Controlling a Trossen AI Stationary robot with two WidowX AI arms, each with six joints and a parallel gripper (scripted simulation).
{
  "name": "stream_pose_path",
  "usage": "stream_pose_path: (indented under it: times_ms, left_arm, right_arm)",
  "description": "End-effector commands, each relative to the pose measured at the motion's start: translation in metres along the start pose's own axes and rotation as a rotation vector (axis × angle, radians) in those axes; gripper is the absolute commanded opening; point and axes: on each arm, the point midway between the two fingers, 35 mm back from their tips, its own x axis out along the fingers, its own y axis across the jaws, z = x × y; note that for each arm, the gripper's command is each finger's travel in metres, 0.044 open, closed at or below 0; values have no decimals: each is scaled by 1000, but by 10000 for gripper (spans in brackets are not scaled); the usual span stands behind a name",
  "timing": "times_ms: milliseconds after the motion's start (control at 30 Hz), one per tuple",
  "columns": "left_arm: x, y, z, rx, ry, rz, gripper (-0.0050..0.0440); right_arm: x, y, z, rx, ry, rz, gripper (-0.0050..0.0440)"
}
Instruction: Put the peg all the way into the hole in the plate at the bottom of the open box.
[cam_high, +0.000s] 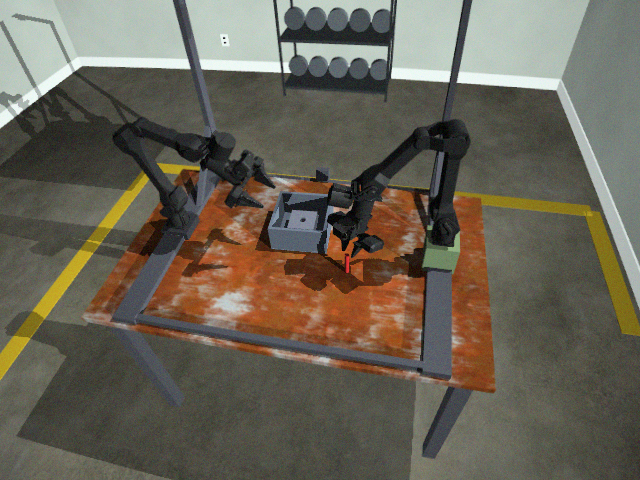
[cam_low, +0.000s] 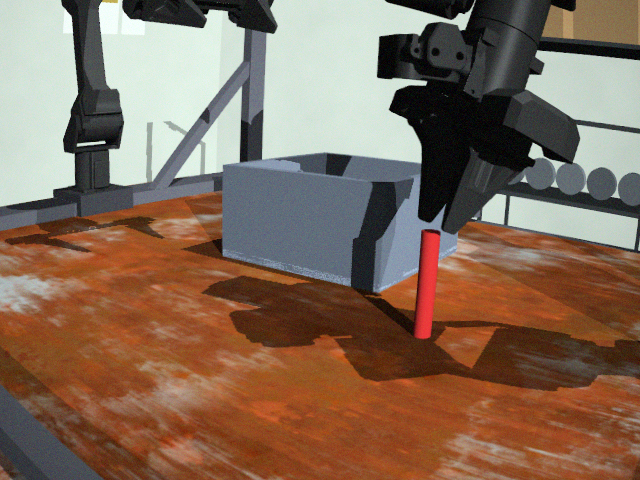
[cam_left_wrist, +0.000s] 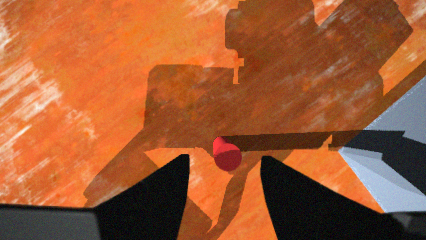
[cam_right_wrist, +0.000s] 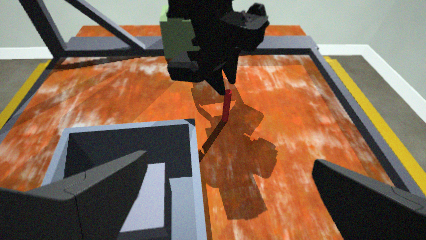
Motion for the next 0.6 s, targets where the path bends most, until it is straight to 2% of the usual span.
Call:
stream_pose_path:
  times_ms: [0, 400, 467, 567]
  left_arm:
    - [6, 0, 0, 0, 3, -4, 170]
    - [27, -1, 1, -3, -1, -6, 170]
    - [26, -1, 1, -2, -1, -6, 130]
    - [26, -1, 1, -2, -1, -6, 130]
  right_arm:
    - [-5, 0, 8, 1, -24, -1, 440]
    - [-5, 0, 8, 1, -24, -1, 440]
    - [-5, 0, 8, 1, -24, -1, 440]
    - [-5, 0, 8, 1, -24, -1, 440]
